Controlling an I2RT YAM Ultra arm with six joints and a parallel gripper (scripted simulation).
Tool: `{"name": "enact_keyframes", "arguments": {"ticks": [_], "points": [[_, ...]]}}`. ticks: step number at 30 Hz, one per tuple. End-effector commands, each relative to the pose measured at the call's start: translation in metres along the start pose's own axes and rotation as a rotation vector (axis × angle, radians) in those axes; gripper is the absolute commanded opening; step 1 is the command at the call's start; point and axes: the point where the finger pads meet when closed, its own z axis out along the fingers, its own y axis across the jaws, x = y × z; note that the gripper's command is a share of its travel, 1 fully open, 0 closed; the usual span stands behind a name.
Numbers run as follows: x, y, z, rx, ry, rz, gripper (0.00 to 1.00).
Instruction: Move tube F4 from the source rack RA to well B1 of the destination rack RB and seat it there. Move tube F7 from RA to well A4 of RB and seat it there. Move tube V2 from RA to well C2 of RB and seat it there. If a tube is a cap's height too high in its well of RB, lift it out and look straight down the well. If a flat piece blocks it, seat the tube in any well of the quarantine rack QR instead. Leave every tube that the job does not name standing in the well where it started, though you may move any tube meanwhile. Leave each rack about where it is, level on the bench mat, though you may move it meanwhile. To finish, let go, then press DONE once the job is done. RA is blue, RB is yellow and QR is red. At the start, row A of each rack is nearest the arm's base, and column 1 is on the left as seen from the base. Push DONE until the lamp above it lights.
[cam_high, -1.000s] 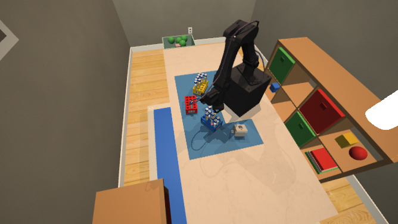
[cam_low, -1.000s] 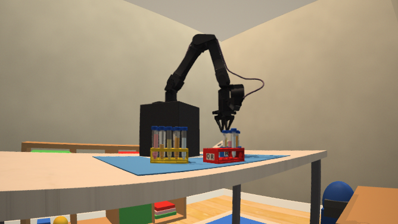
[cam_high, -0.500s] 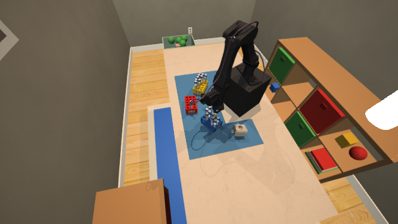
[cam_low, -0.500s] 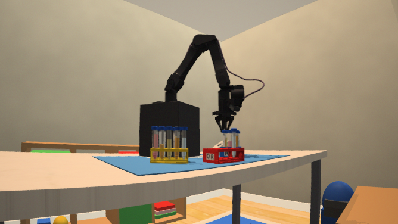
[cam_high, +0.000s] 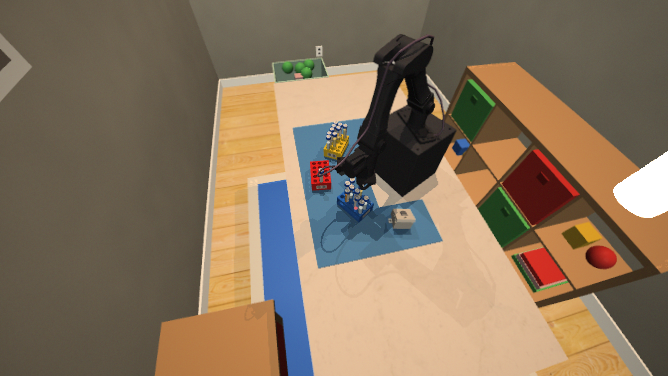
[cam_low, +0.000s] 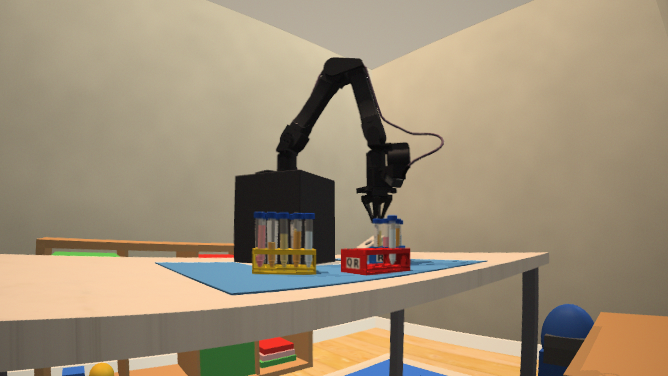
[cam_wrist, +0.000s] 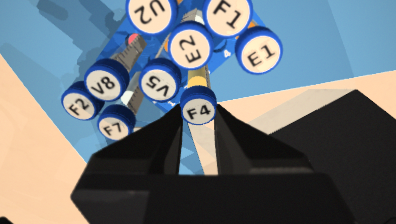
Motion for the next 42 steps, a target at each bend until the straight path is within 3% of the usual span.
{"name": "enact_keyframes", "arguments": {"ticks": [1,13,37,42], "points": [[-0.002,0.002,-0.001,-0.004,-0.008,0.0,0.0],[-0.002,0.001,-0.001,0.003,-0.012,-0.001,0.0],[0.008,-0.004,-0.026,0.012,-0.002,-0.003,0.0],[0.0,0.004,-0.034,-0.006,-0.02,-0.005,0.0]]}}
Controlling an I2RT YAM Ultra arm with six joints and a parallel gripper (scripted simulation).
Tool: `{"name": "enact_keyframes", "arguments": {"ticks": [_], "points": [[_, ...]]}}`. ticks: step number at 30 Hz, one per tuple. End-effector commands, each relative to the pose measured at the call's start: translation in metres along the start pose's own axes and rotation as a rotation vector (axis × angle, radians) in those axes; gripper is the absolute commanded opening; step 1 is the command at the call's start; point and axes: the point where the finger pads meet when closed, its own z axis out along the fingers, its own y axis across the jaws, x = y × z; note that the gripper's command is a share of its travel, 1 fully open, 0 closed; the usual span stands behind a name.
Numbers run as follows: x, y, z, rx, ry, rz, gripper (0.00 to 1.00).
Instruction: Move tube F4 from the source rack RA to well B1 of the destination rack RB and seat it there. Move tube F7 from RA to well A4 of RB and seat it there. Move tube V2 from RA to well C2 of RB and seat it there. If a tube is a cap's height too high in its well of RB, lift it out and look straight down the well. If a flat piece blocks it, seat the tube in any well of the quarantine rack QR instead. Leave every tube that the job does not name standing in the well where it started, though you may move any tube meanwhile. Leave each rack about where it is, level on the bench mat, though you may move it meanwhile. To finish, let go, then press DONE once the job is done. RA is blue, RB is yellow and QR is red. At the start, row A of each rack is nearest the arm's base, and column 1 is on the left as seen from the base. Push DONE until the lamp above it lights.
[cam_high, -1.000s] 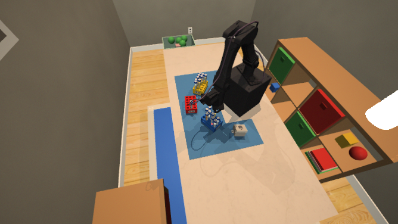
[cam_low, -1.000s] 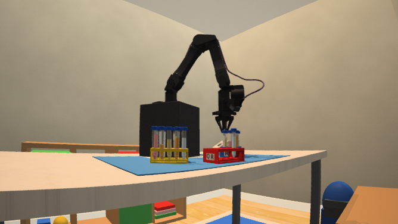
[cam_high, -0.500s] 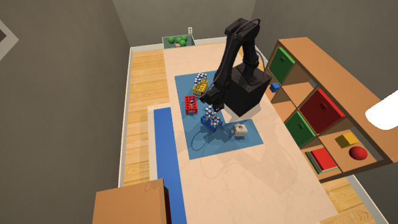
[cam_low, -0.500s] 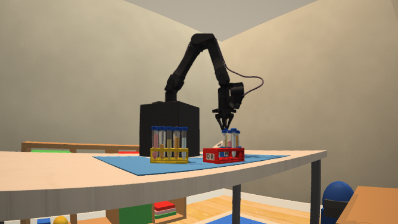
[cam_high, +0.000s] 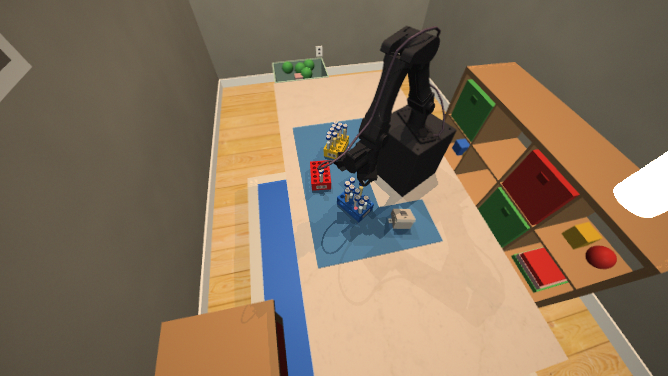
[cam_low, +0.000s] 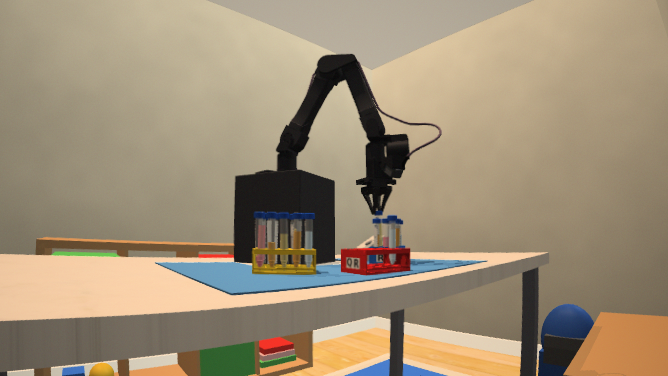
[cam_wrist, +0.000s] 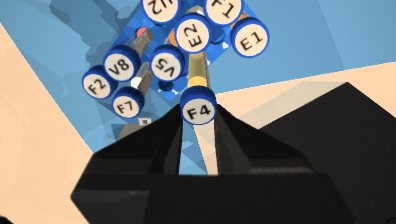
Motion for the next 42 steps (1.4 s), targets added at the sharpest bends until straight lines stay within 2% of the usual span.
{"name": "enact_keyframes", "arguments": {"ticks": [1,17,19,24,30,38,39,42], "points": [[-0.001,0.004,-0.011,0.0,-0.014,-0.006,0.0],[-0.012,0.003,-0.027,-0.011,-0.025,0.003,0.0],[-0.002,-0.006,-0.025,0.008,-0.005,0.003,0.0],[0.001,-0.009,-0.027,0.015,0.002,0.002,0.0],[-0.011,0.002,-0.039,-0.011,-0.025,0.004,0.0],[-0.012,0.002,-0.045,-0.011,-0.025,0.004,0.0],[0.0,-0.009,-0.04,0.014,0.0,0.003,0.0],[0.003,-0.012,-0.041,0.019,0.006,0.004,0.0]]}}
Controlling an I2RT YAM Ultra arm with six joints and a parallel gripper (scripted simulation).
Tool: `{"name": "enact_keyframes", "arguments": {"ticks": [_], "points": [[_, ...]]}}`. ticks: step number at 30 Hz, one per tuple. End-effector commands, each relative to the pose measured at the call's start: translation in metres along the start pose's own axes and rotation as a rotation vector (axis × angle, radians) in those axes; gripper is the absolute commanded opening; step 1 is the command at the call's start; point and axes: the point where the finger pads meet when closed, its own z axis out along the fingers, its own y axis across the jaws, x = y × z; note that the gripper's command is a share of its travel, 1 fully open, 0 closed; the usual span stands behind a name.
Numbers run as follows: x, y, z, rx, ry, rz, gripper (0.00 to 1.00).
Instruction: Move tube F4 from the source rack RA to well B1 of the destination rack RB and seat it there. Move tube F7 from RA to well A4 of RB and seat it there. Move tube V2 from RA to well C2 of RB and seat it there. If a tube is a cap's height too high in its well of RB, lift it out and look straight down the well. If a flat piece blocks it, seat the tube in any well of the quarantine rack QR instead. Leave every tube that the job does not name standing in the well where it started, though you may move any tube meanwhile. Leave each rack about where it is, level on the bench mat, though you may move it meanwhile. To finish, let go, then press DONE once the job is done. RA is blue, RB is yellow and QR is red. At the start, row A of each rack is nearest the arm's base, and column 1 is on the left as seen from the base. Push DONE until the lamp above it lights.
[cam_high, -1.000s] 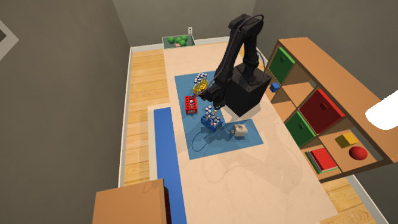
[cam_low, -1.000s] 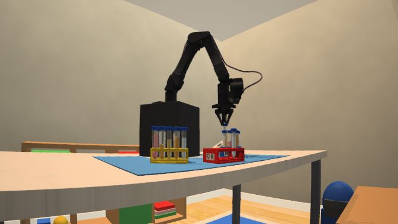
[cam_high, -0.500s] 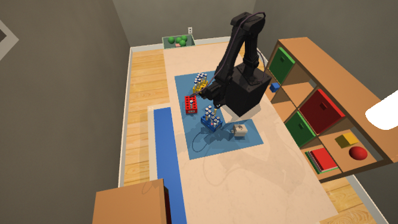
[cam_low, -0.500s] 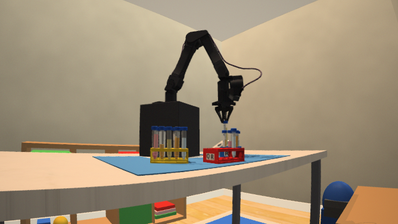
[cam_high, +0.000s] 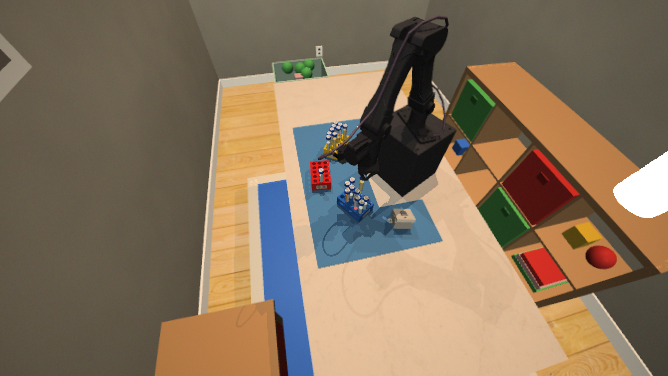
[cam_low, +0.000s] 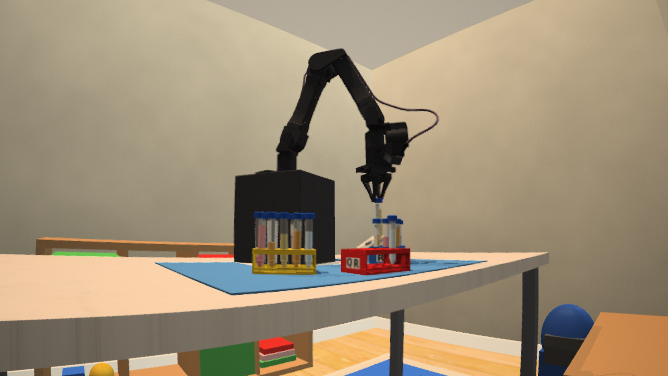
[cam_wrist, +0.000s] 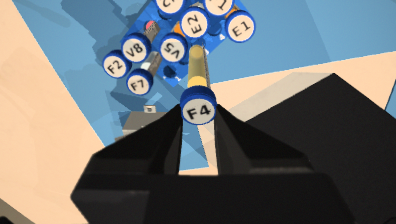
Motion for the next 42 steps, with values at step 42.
{"name": "enact_keyframes", "arguments": {"ticks": [42], "points": [[-0.012,-0.055,-0.012,0.012,0.003,0.005,0.0]]}}
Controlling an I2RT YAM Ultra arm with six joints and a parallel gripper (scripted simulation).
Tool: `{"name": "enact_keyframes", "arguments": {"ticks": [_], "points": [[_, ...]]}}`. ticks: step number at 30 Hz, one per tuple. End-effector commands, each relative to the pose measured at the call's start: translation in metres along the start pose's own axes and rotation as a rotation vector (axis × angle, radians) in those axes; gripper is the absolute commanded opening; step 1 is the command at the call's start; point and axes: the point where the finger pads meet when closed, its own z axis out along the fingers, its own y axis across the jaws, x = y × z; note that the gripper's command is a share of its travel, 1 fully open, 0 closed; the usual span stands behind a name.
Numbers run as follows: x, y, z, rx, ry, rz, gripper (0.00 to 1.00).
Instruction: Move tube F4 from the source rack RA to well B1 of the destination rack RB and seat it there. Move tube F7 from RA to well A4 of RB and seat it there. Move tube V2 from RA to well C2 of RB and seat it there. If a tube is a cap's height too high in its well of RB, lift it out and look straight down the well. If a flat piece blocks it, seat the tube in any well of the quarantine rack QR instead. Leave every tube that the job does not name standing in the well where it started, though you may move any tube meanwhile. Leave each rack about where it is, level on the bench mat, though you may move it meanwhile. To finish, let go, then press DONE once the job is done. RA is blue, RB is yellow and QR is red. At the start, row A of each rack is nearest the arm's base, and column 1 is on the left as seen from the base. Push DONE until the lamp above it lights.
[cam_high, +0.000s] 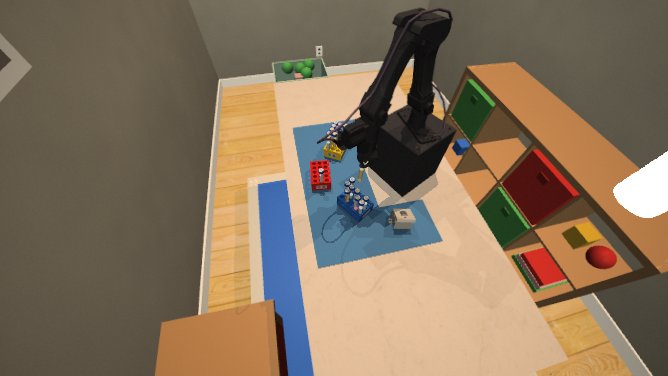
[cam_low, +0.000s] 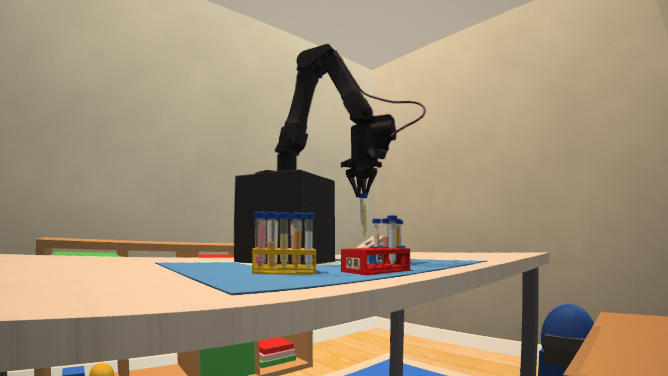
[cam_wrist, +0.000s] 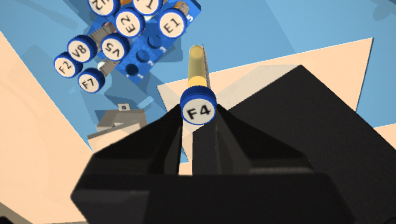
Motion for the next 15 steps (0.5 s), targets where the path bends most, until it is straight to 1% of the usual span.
{"name": "enact_keyframes", "arguments": {"ticks": [1,3,5,15], "points": [[-0.014,-0.006,-0.001,0.002,-0.004,-0.029,0.0],[-0.017,-0.011,-0.001,0.004,0.0,-0.029,0.0],[-0.017,-0.011,-0.001,0.004,0.0,-0.029,0.0],[-0.041,-0.035,-0.001,0.003,0.001,-0.029,0.0]]}}
